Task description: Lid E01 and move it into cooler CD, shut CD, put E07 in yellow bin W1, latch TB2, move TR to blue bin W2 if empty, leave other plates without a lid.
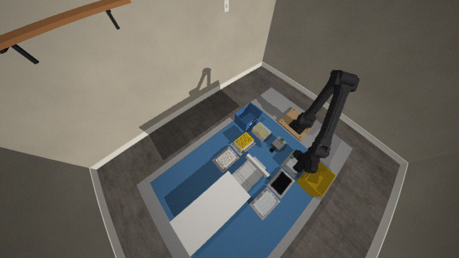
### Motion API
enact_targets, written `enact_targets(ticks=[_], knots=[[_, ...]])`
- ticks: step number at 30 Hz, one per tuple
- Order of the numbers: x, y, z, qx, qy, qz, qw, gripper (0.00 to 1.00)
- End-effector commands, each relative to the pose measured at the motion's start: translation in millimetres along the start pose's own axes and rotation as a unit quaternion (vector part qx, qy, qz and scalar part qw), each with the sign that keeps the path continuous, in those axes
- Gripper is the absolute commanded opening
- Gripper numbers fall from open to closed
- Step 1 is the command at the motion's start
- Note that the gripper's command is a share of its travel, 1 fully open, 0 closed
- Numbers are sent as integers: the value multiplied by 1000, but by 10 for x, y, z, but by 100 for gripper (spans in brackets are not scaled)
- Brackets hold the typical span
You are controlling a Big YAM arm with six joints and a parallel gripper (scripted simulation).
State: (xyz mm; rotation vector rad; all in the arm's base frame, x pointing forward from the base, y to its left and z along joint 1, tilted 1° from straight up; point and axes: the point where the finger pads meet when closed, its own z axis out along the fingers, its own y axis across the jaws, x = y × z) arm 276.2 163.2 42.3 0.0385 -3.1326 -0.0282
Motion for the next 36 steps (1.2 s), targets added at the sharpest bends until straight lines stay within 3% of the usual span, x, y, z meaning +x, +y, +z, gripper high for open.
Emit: enact_targets(ticks=[1,5,7,10,14,15,18,23,26,28,31,32,36], knots=[[-224,121,-297,-17,-32,5,999,0],[-218,112,-348,-17,-31,5,999,0],[-162,77,-282,-10,-19,6,1000,0],[-225,110,-425,-17,-32,5,999,0],[-225,107,-454,-17,-32,5,999,0],[-99,35,-292,-5,-9,6,1000,0],[-224,102,-506,-17,-32,5,999,0],[-224,96,-580,-17,-33,5,999,0],[-161,63,-523,-11,-20,5,1000,0],[-221,95,-653,-18,-33,5,999,0],[-221,94,-667,-18,-33,4,999,0],[-170,72,-591,-11,-22,4,1000,0],[-216,94,-737,-18,-34,3,999,0]])
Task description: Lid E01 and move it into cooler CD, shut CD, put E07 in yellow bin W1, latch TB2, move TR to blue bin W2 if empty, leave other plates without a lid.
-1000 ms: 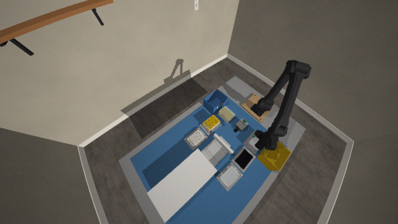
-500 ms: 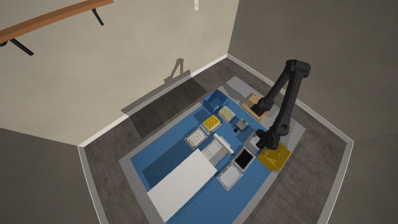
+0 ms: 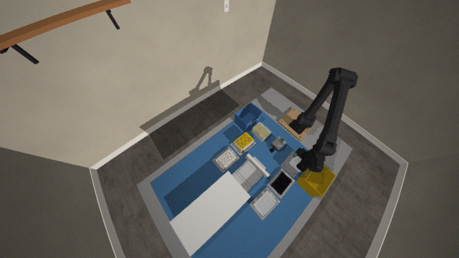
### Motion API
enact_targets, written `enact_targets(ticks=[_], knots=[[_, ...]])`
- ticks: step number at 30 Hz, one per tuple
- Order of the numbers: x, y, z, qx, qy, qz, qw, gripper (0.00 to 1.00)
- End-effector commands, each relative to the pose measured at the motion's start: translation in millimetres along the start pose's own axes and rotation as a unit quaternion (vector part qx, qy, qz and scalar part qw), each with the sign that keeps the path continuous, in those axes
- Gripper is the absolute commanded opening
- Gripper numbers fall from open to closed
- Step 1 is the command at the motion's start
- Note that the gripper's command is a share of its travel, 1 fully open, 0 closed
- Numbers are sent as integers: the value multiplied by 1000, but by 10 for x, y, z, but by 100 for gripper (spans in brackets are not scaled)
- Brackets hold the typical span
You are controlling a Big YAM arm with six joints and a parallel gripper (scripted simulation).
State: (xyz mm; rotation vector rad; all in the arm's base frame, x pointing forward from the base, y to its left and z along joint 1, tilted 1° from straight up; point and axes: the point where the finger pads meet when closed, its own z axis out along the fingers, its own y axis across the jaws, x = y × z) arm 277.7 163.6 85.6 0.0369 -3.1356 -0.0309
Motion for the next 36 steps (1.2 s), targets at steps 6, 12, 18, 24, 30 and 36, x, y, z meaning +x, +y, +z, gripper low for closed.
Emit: enact_targets(ticks=[6,12,18,24,30,36], knots=[[-168,61,-299,-11,-21,2,1000,0],[-201,77,-444,-17,-33,2,999,0],[-197,76,-529,-17,-33,1,999,0],[-162,56,-542,-13,-24,0,1000,0],[-122,40,-519,-7,-14,-1,1000,0],[-185,69,-752,-17,-33,-2,999,0]])
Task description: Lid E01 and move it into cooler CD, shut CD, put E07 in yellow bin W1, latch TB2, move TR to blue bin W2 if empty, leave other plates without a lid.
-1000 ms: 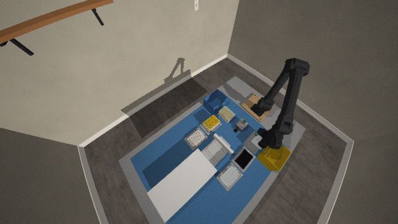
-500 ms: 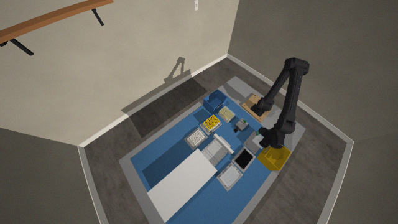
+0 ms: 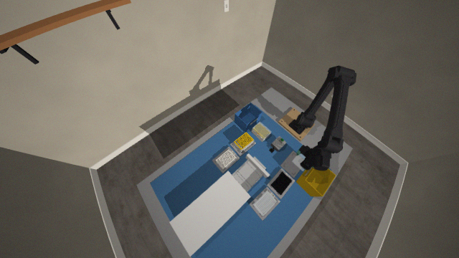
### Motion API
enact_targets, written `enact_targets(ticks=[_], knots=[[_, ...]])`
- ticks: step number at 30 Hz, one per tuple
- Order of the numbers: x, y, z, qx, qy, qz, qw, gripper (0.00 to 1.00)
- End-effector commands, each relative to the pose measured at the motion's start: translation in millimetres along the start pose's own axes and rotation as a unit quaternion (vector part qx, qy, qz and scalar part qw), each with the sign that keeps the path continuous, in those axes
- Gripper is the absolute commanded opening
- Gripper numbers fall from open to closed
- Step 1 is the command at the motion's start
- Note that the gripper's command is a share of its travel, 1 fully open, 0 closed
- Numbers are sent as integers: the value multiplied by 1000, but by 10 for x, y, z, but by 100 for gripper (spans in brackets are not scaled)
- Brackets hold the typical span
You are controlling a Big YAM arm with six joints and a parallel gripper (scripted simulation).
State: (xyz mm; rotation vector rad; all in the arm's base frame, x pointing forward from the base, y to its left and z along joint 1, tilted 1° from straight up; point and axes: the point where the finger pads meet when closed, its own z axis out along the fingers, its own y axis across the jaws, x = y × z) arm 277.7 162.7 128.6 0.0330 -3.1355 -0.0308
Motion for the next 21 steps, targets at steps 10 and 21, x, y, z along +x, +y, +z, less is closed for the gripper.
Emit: enact_targets(ticks=[10,21], knots=[[-111,55,-240,-10,-19,-1,1000,0],[-440,99,-304,-15,-32,-5,999,0]])
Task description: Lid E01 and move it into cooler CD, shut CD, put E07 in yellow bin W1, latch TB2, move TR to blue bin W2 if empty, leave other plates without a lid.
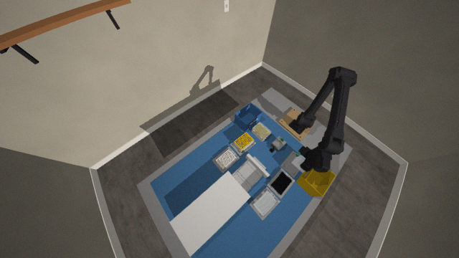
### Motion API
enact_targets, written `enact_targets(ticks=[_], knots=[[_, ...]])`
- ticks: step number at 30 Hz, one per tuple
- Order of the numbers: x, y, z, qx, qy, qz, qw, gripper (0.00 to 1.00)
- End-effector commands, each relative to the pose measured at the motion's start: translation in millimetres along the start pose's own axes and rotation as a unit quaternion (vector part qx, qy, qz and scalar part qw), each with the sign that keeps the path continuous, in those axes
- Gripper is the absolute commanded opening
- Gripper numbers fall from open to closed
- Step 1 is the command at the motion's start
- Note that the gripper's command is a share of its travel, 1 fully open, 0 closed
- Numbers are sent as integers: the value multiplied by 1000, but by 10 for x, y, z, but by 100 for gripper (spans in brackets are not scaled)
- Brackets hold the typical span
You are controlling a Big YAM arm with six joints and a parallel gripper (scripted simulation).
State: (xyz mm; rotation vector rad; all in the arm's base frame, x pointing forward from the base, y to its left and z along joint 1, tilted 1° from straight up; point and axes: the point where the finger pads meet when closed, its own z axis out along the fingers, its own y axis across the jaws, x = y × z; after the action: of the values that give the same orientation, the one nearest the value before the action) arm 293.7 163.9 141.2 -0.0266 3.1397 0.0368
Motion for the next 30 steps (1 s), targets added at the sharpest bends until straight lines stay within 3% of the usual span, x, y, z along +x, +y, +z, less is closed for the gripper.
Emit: enact_targets(ticks=[1,6,7,8,23,24,25,30], knots=[[-308,91,-175,-14,-28,-7,999,0],[-384,94,-173,-13,-27,-7,1000,0],[-239,61,-11,-2,-6,-13,1000,0],[-420,110,-171,-12,-25,-9,1000,0],[-783,125,-166,-11,-27,-7,1000,0],[-694,118,-56,-5,-13,-12,1000,0],[-818,135,-164,-10,-24,-9,1000,0],[-942,122,-162,-8,-21,-6,1000,0]])
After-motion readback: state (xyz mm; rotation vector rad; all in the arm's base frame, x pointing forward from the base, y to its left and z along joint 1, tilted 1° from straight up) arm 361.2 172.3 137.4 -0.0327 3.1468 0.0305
